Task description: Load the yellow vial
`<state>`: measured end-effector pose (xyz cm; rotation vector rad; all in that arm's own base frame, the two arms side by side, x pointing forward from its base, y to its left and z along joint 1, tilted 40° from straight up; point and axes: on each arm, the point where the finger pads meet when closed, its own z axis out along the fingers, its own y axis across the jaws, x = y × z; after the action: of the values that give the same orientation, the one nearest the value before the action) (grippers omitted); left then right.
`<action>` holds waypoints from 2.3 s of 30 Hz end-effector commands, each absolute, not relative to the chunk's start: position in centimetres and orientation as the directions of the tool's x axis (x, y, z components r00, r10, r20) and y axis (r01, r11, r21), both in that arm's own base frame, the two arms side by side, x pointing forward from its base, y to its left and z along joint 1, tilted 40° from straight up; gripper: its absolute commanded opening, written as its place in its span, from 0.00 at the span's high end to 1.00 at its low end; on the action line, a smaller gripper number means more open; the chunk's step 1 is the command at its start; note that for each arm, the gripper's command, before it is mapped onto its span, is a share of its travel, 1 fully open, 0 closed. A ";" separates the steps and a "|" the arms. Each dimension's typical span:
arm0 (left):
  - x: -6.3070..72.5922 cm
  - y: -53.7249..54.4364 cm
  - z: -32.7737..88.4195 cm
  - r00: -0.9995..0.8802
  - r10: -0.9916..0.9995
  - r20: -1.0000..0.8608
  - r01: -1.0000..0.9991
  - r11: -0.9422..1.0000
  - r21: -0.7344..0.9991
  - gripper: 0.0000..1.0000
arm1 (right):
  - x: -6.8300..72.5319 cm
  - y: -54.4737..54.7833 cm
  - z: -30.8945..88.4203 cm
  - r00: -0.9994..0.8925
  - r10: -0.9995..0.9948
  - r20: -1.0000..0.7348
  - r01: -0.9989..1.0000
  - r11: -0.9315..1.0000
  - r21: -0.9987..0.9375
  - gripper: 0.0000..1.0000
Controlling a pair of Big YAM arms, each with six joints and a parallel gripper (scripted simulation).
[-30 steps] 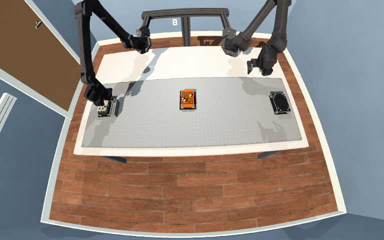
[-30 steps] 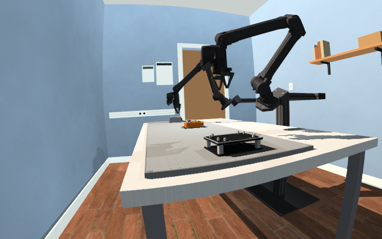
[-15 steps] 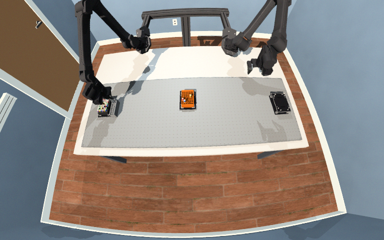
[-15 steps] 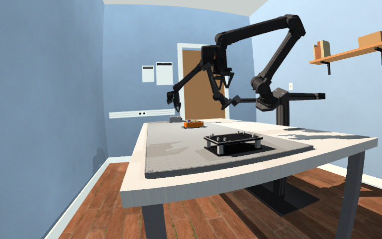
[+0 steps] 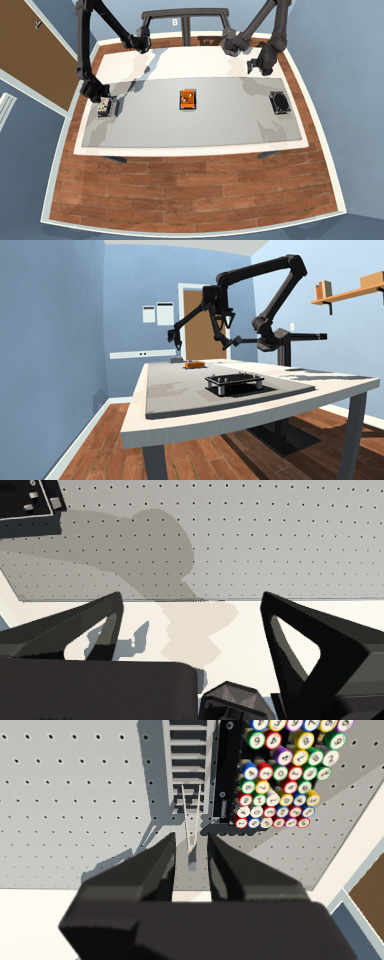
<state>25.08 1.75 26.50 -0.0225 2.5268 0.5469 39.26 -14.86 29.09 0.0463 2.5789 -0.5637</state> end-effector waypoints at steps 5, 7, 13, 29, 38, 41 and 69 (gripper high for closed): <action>25.5 1.5 27.7 -0.834 0.085 -0.546 -0.144 0.920 0.364 0.00 | 39.7 -14.0 32.6 -0.851 -0.079 -0.519 0.148 0.912 -0.382 0.76; 25.5 1.5 27.7 -0.834 0.085 -0.546 -0.144 0.920 0.364 0.00 | 39.2 -13.8 33.5 -0.843 -0.081 -0.532 0.154 0.911 -0.383 0.76; 25.5 1.5 27.7 -0.834 0.085 -0.546 -0.144 0.920 0.364 0.00 | 38.7 -13.4 34.3 -0.843 -0.081 -0.532 0.155 0.911 -0.383 0.76; 25.5 1.5 27.7 -0.834 0.085 -0.546 -0.144 0.920 0.364 0.00 | 37.4 -12.5 36.1 -0.842 -0.080 -0.534 0.155 0.911 -0.382 0.76; 25.5 1.5 27.7 -0.834 0.085 -0.546 -0.144 0.920 0.364 0.00 | 36.9 -12.1 33.5 -0.824 -0.082 -0.560 0.154 0.919 -0.362 0.76; 25.5 1.5 27.7 -0.834 0.085 -0.546 -0.144 0.920 0.364 0.00 | 36.0 -11.4 33.1 -0.825 -0.082 -0.559 0.156 0.918 -0.366 0.76; 25.5 1.5 27.7 -0.834 0.085 -0.546 -0.144 0.920 0.364 0.00 | 28.4 -5.1 28.8 -0.841 -0.078 -0.536 0.146 0.920 -0.364 0.76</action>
<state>25.08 1.75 26.50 -0.0225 2.5268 0.5469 29.25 -6.13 28.56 0.0211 2.5264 -0.5570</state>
